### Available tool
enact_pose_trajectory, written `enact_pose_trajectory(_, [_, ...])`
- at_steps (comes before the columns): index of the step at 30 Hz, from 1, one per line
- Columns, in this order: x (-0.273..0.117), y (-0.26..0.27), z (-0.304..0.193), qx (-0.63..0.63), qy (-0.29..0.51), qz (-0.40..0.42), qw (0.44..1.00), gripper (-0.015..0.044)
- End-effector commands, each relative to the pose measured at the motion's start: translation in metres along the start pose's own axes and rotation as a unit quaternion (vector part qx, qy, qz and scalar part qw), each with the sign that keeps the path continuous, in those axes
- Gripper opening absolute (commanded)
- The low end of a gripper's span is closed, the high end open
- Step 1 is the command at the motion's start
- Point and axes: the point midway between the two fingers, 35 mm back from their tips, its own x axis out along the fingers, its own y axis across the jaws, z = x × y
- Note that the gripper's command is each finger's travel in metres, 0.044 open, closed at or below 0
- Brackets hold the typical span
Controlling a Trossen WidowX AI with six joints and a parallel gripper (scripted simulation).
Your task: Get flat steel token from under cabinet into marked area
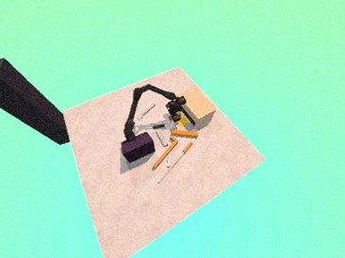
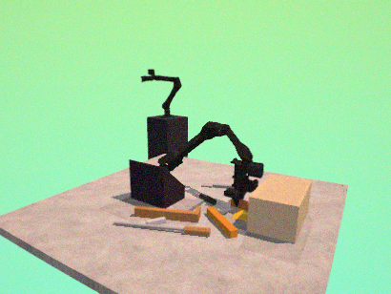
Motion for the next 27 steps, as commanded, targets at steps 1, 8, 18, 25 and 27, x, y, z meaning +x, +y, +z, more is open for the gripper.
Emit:
enact_pose_trajectory(1, [0.001,-0.003,0.000,-0.002,-0.001,-0.002,1.000,0.0000])
enact_pose_trajectory(8, [0.001,-0.003,-0.005,-0.002,-0.001,-0.002,1.000,0.0000])
enact_pose_trajectory(18, [0.001,-0.003,-0.013,-0.001,-0.001,-0.002,1.000,0.0000])
enact_pose_trajectory(25, [0.001,-0.002,-0.020,-0.001,-0.001,-0.002,1.000,0.0000])
enact_pose_trajectory(27, [0.001,-0.002,-0.021,-0.001,-0.001,-0.002,1.000,0.0000])
